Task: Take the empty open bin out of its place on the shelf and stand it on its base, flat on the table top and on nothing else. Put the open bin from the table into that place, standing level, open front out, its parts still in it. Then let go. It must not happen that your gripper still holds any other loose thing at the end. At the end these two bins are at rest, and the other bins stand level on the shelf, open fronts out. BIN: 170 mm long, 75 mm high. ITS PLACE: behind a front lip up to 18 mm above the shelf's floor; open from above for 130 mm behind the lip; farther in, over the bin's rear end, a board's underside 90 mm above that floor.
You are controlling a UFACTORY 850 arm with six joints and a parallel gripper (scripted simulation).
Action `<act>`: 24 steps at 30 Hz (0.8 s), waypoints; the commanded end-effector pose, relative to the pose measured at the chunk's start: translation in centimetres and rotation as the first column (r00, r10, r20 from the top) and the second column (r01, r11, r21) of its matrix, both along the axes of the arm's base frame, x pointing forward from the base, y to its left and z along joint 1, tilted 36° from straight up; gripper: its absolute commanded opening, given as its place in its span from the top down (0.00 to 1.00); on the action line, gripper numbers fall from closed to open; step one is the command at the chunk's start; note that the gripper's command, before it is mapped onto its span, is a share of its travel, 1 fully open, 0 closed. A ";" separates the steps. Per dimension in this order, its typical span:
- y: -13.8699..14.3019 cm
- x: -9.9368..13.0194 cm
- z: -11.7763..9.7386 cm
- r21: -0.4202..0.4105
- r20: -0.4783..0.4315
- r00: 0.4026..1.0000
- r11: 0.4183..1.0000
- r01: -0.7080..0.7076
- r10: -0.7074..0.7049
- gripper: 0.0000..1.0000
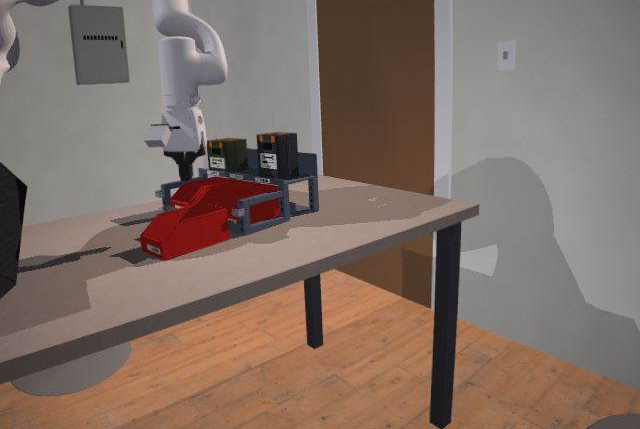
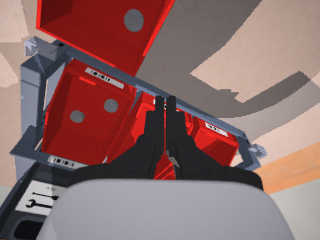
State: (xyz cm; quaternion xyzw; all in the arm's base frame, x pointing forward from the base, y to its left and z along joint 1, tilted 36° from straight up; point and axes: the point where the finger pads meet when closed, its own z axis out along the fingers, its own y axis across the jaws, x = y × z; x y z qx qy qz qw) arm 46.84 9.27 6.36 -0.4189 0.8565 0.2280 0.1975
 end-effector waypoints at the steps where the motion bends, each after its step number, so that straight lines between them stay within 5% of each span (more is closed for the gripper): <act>1: 3.6 2.9 1.9 -0.061 0.154 0.962 0.974 -0.218 0.225 1.00; 7: 6.2 4.4 3.4 -0.128 0.254 0.882 0.918 -0.376 0.397 1.00; 8: 6.6 4.6 3.6 -0.186 0.316 0.800 0.860 -0.475 0.510 1.00; 15: 7.1 4.8 3.9 -0.323 0.410 0.580 0.707 -0.629 0.704 1.00; 16: 7.1 4.8 3.9 -0.345 0.423 0.542 0.682 -0.645 0.727 0.05; 24: 7.1 4.8 3.9 -0.361 0.432 0.514 0.664 -0.654 0.741 0.05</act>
